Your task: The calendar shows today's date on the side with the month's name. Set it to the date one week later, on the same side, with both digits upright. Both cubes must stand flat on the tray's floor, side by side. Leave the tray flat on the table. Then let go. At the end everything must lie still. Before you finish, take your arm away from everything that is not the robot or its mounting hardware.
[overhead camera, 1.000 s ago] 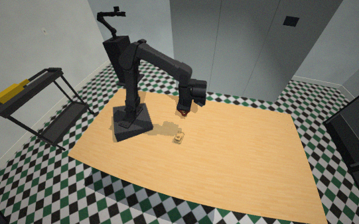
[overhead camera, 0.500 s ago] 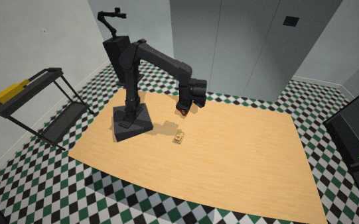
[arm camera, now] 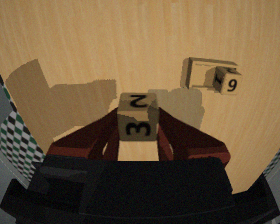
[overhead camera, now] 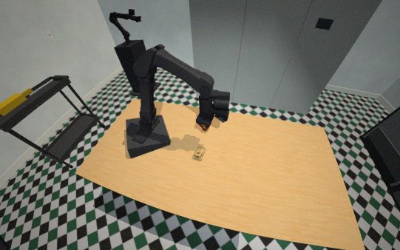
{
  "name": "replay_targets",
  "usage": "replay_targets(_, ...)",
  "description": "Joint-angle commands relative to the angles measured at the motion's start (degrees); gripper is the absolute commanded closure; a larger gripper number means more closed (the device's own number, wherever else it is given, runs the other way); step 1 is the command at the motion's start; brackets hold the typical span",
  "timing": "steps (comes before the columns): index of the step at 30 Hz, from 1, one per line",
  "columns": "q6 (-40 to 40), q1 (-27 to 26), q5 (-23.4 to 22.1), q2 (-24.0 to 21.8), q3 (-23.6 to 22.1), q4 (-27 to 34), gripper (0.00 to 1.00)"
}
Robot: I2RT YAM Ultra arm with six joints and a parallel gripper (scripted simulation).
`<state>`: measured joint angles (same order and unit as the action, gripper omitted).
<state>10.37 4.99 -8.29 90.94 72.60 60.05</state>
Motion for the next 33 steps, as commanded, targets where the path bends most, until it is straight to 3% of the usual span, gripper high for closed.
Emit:
replay_targets(1,0.3,0.2,0.1,0.3,-1.2,-2.9,0.74)
replay_targets(12,1.8,1.7,0.5,5.0,-7.9,-14.5,0.74)
replay_targets(21,2.3,2.2,0.6,7.2,-9.7,-18.6,0.74)
replay_targets(33,2.3,2.3,0.6,7.5,-9.9,-19.1,0.74)
